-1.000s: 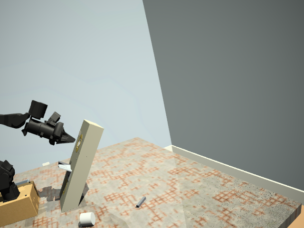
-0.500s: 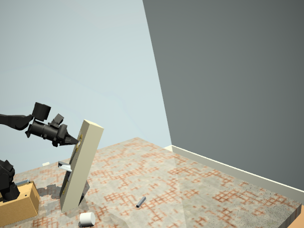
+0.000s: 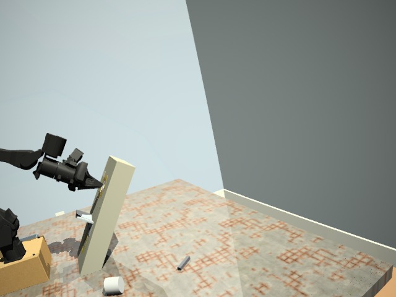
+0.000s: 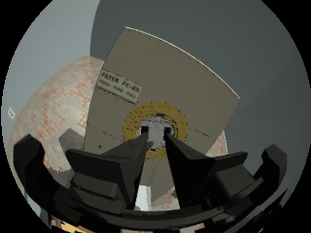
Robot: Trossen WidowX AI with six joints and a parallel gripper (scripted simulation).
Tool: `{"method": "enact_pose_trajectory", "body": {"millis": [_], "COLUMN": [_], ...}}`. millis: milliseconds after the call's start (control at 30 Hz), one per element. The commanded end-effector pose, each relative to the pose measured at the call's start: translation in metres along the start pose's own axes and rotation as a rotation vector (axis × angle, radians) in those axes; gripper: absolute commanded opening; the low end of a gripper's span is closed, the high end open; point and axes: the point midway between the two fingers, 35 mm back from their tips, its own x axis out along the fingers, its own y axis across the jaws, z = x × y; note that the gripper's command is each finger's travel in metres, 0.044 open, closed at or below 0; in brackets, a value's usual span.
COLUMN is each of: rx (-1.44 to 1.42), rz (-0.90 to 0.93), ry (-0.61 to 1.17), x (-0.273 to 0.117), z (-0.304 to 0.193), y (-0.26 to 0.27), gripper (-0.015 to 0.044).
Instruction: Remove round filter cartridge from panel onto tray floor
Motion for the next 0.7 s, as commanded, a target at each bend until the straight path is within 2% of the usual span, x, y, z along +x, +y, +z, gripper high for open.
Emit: {"method": "enact_pose_trajectory", "body": {"millis": [0,667], "rx": [-0.003,-0.003], "rz": [-0.003,-0.003], "ry": [0.001,0.001], "x": [0.0002,0.0031], "z": [0.0003,0.0002], "y": [-0.0005,-0.0006], "gripper": [0.0104,0.0104]}}
